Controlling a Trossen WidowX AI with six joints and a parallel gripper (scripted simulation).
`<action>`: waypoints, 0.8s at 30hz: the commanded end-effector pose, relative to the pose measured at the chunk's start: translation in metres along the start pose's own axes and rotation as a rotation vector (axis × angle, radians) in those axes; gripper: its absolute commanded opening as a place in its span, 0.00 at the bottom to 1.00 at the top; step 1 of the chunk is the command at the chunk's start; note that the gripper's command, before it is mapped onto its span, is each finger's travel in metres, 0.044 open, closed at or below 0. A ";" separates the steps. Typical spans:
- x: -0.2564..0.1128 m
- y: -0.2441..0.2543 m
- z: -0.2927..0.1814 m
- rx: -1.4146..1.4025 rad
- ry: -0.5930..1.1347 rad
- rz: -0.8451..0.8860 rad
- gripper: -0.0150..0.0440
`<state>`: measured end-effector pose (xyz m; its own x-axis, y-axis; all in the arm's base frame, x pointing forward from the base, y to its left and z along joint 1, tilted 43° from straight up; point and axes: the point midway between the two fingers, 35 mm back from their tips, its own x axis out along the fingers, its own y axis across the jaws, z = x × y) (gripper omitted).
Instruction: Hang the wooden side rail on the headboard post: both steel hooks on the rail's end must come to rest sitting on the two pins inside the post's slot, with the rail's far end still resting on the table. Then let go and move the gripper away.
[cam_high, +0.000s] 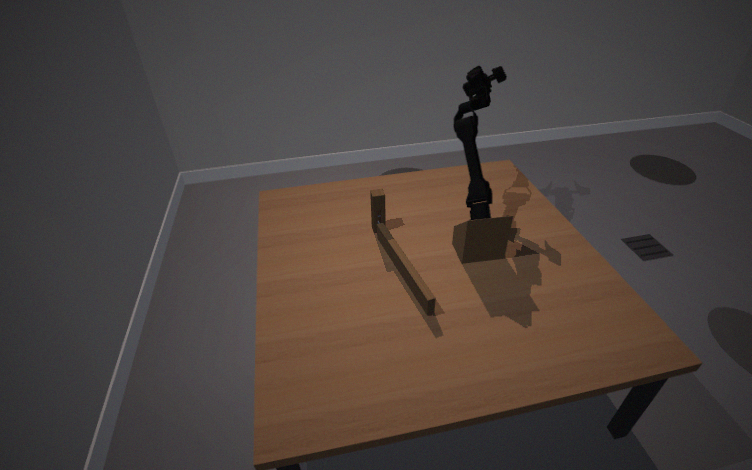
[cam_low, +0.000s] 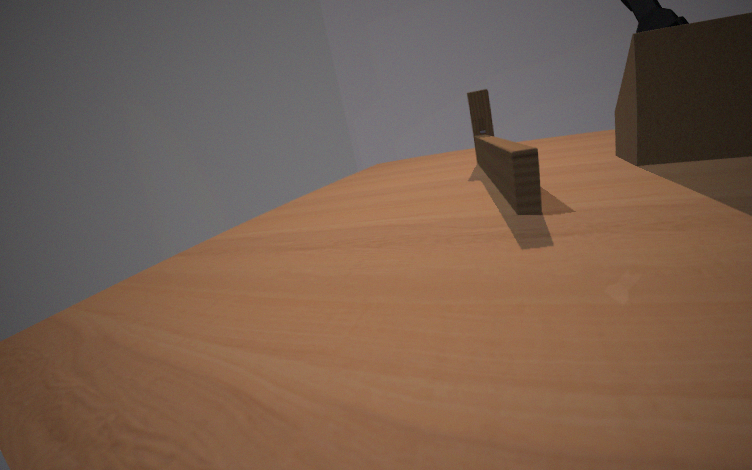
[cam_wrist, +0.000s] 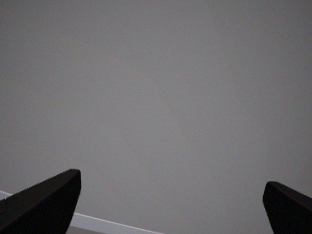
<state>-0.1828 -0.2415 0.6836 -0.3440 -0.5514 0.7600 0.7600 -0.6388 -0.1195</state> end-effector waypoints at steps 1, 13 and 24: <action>0.000 0.001 -0.001 0.005 0.001 0.001 0.98; -0.017 0.090 -0.052 0.587 0.173 0.069 1.00; -0.070 0.207 -0.088 1.144 0.449 0.112 1.00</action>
<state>-0.0846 -0.3639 0.5782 -0.2745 -0.7984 0.5359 0.8648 0.0387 0.5006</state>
